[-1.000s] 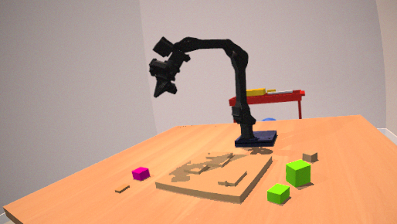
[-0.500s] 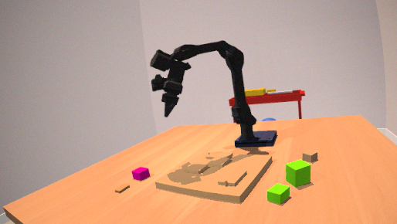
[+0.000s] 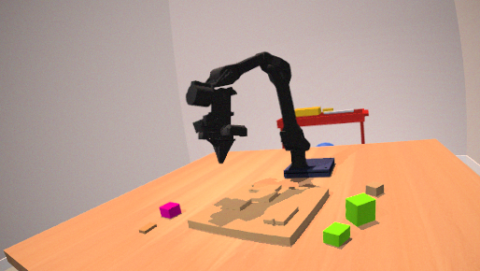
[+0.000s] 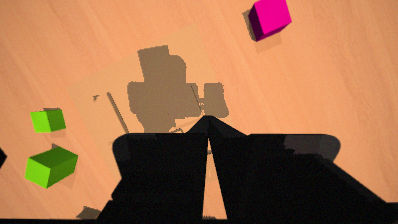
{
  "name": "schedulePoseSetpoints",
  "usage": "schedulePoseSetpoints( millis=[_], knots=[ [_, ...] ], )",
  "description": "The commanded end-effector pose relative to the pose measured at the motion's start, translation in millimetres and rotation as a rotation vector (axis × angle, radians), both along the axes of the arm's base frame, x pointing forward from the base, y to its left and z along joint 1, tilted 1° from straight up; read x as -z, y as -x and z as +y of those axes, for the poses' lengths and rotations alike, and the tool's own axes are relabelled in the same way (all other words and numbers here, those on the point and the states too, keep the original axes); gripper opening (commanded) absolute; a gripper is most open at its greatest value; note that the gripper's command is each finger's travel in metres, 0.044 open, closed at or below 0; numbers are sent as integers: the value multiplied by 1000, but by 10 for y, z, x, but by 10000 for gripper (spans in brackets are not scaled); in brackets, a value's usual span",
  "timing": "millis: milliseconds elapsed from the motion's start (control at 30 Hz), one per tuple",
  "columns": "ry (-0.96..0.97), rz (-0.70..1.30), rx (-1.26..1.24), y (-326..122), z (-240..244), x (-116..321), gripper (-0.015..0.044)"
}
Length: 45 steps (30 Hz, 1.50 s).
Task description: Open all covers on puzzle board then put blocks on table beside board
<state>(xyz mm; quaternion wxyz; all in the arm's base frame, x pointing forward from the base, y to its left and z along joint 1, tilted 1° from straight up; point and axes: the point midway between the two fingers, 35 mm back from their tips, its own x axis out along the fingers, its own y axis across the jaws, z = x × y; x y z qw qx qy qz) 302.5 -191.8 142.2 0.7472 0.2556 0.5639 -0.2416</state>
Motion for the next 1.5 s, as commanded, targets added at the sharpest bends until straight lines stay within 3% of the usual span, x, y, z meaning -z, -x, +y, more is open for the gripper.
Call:
schedulePoseSetpoints(
  millis=[0,333,1467],
  knots=[
    [-7,89,-122,13,161,205,0],
    [-25,255,-402,53,510,553,0],
    [-25,258,-407,50,513,623,0]
  ],
)
